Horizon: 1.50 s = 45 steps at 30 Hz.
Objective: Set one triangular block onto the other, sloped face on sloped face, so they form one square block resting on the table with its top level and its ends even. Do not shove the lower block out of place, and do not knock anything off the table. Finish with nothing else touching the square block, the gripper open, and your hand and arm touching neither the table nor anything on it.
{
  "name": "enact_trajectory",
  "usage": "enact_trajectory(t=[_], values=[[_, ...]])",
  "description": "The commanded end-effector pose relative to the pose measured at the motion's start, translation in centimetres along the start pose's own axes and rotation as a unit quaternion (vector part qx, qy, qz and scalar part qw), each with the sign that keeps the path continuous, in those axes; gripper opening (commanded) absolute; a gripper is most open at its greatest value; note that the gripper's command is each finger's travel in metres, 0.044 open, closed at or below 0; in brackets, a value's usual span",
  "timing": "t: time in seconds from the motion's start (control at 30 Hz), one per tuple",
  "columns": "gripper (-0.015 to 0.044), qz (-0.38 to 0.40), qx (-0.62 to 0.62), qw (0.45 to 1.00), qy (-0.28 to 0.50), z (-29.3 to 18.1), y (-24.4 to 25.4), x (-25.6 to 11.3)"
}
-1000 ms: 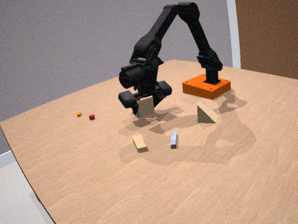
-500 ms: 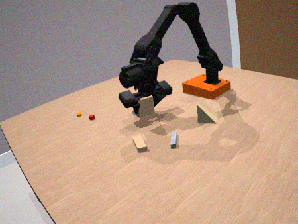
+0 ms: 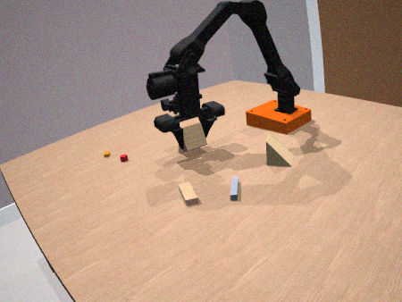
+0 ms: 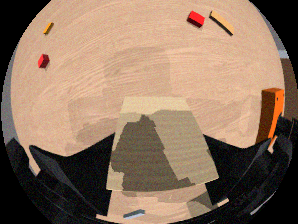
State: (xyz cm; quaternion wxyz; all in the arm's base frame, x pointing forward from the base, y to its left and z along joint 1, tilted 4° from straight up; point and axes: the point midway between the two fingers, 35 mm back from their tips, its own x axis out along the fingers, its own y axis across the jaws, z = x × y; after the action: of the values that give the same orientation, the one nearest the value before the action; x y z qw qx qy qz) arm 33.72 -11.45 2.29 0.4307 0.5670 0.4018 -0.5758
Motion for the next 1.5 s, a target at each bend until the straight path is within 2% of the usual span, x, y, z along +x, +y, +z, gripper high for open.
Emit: enact_trajectory(t=[0.0,0.57,1.17,1.2,1.47], values=[[0.0000,0.001,0.000,0.999,0.049,0.7,0.0,-0.4],[0.0000,0.000,0.000,0.964,0.264,3.7,0.0,-0.9],[0.0000,-0.002,0.000,0.881,0.472,6.8,-0.1,-0.1],[0.0026,-0.008,-0.002,0.898,0.440,6.2,-0.2,-0.2],[0.0236,-0.008,-0.002,0.898,0.440,6.2,-0.2,-0.2]])
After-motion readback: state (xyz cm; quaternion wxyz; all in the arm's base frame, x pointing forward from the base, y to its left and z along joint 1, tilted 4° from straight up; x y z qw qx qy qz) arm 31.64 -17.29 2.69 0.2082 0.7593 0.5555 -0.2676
